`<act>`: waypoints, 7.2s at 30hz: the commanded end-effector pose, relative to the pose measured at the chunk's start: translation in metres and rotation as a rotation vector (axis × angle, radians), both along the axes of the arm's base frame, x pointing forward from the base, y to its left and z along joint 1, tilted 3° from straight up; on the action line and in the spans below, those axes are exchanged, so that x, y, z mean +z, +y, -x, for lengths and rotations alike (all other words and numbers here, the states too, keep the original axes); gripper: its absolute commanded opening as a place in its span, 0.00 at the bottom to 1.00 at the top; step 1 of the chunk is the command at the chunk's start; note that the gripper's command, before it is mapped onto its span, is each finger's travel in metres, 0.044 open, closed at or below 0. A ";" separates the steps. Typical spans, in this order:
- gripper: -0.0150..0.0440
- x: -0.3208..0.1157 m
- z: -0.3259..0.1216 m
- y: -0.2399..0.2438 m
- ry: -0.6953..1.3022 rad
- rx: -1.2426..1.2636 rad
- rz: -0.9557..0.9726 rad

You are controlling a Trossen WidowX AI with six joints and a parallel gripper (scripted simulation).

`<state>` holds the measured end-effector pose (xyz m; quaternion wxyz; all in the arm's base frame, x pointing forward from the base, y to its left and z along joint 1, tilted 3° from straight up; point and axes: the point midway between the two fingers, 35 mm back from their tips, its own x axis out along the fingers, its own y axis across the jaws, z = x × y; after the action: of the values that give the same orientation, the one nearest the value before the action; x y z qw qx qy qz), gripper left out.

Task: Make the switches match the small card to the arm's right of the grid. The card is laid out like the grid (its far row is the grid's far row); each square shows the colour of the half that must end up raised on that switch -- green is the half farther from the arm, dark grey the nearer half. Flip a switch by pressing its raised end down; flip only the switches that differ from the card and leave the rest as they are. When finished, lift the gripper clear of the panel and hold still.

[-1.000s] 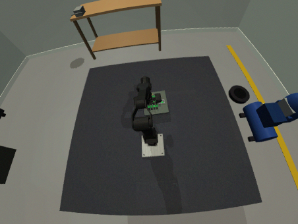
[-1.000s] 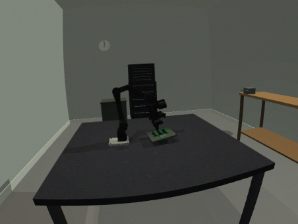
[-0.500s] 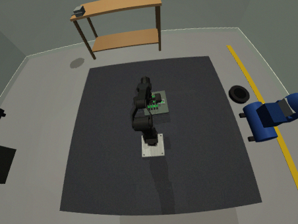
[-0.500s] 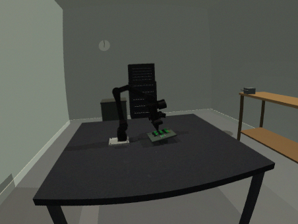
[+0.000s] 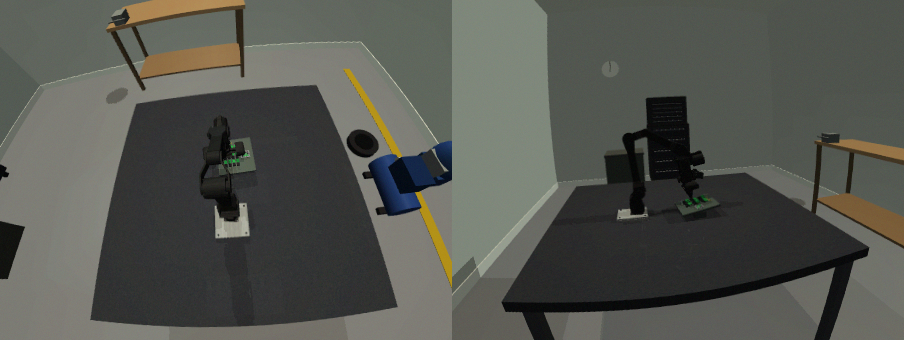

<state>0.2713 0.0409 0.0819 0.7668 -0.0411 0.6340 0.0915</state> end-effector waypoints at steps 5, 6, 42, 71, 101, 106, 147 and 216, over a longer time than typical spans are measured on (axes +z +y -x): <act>0.25 -0.003 0.000 0.000 0.005 -0.005 0.001; 0.25 -0.003 0.000 0.000 0.005 -0.005 0.001; 0.25 -0.008 -0.001 0.000 0.005 -0.005 0.001; 0.25 0.022 0.000 -0.022 0.005 -0.005 0.003; 0.25 -0.002 -0.003 -0.020 0.005 -0.005 0.002; 0.25 -0.002 -0.003 -0.020 0.005 -0.005 0.002; 0.25 -0.005 -0.004 -0.020 0.005 -0.005 0.002; 0.25 0.012 -0.029 -0.057 0.054 -0.002 0.015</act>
<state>0.3011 -0.0162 0.0996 0.7534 -0.0454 0.6500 0.0886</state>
